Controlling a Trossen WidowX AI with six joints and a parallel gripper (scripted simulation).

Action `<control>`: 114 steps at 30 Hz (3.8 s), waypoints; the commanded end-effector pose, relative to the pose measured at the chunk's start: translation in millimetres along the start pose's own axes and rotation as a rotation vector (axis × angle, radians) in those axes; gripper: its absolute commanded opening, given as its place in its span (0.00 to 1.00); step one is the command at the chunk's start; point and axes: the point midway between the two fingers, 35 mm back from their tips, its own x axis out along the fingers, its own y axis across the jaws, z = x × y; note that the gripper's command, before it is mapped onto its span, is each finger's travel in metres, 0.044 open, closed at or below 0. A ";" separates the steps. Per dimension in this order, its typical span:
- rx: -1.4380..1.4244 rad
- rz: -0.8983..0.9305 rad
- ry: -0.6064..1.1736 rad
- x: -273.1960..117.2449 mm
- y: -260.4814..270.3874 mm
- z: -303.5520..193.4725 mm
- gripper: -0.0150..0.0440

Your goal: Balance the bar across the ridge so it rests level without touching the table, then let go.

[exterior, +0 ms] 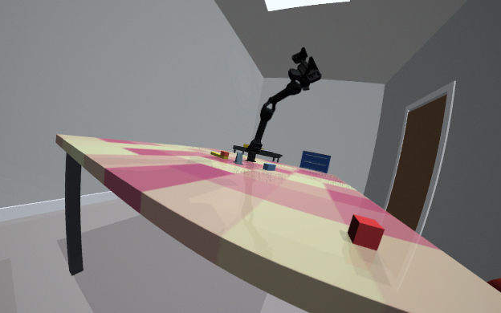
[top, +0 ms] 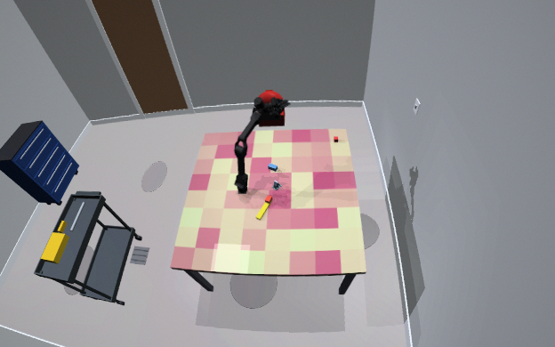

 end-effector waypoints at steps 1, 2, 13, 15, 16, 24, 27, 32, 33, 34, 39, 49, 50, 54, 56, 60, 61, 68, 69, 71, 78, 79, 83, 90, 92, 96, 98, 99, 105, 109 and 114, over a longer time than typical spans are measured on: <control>-0.075 -0.012 -0.028 13.0 -1.8 19.8 0.79; -0.092 -0.016 -0.036 16.3 -1.8 25.3 0.79; -0.306 -0.073 -0.130 48.3 -5.7 89.3 0.79; -0.343 -0.089 -0.149 53.3 -6.8 102.2 0.79; -0.361 -0.097 -0.159 55.7 -7.3 108.7 0.79; -0.496 -0.171 -0.242 70.8 -10.0 163.5 0.79; -0.542 -0.204 -0.275 74.4 -10.3 185.0 0.79; -0.612 -0.263 -0.330 77.9 -10.1 221.5 0.79; -0.624 -0.275 -0.341 78.2 -10.0 228.9 0.79; -0.637 -0.288 -0.353 78.3 -9.8 236.3 0.79; -0.694 -0.355 -0.409 77.0 -8.4 273.5 0.79; -0.777 -0.504 -0.523 63.6 -3.9 347.0 0.79; -0.783 -0.520 -0.534 61.5 -3.3 354.2 0.79; -0.802 -0.584 -0.578 51.6 -1.0 382.4 0.79; -0.810 -0.618 -0.600 45.8 0.2 396.2 0.79; -0.818 -0.685 -0.643 32.7 2.6 422.9 0.79; -0.819 -0.702 -0.654 29.1 3.3 429.3 0.79; -0.813 -0.823 -0.725 0.6 7.3 471.9 0.79; -0.810 -0.841 -0.734 -3.9 7.8 477.6 0.79; -0.803 -0.876 -0.753 -13.3 8.8 488.6 0.79; -0.763 -0.997 -0.815 -48.8 11.7 523.3 0.79; -0.755 -1.014 -0.823 -54.2 12.0 527.7 0.79; -0.720 -1.081 -0.854 -76.4 12.9 544.1 0.79; -0.640 -1.193 -0.900 -117.1 13.1 567.3 0.79; -0.613 -1.223 -0.912 -129.0 12.8 572.7 0.79; -0.555 -1.282 -0.932 -152.9 11.8 581.5 0.79; -0.523 -1.309 -0.941 -164.8 11.1 585.1 0.79; -0.506 -1.322 -0.945 -170.7 10.6 586.7 0.79; -0.400 -1.396 -0.964 -205.9 7.2 593.0 0.79; -0.322 -1.439 -0.972 -228.5 4.1 594.4 0.79; -0.218 -1.483 -0.976 -255.5 -0.6 593.2 0.79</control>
